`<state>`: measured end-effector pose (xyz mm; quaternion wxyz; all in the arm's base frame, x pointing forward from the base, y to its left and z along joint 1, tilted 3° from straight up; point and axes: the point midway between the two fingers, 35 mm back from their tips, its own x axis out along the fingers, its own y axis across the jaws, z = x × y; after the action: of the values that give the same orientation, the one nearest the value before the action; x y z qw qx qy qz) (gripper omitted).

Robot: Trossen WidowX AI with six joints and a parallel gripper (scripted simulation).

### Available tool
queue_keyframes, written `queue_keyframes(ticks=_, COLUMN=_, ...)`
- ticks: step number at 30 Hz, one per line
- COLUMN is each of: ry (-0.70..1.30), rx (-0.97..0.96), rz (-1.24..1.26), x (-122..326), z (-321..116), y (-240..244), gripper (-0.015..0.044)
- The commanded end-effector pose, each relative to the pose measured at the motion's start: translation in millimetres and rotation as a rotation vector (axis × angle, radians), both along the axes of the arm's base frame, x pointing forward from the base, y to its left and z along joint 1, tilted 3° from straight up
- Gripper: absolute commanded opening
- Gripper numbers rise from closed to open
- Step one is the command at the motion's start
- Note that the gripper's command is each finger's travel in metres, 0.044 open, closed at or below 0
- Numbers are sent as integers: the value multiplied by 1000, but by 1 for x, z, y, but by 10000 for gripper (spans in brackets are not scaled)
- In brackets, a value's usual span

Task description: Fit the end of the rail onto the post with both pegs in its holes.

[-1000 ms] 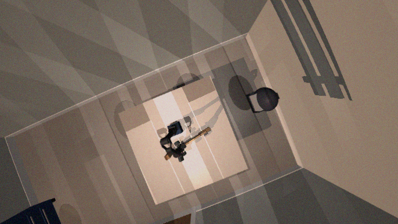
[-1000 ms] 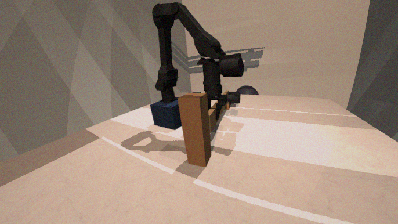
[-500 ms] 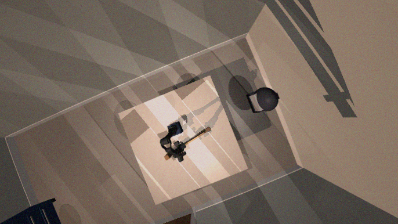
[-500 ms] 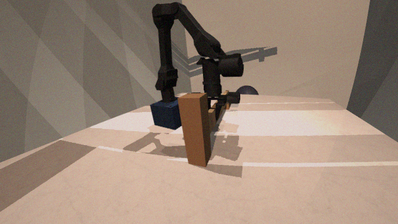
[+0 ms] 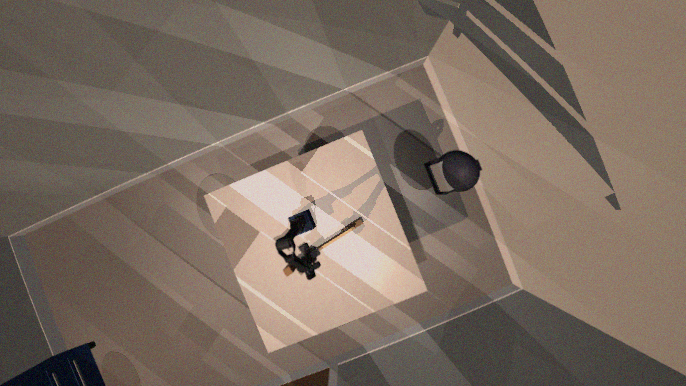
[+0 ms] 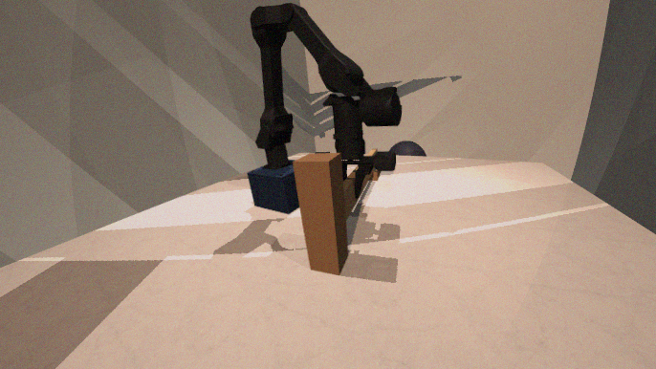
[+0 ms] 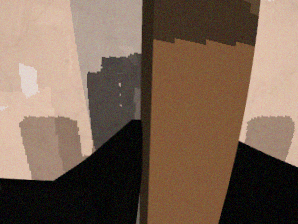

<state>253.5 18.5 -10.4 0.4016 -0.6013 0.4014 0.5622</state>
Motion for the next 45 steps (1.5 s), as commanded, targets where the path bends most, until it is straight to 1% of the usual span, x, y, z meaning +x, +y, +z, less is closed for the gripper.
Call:
queue_keyframes(ticks=1, ry=-3, rx=-2, rz=0, x=2, z=1, y=-2, gripper=0)
queue_keyframes(ticks=45, ry=-3, rx=-3, rz=0, x=7, z=1, y=-14, gripper=0)
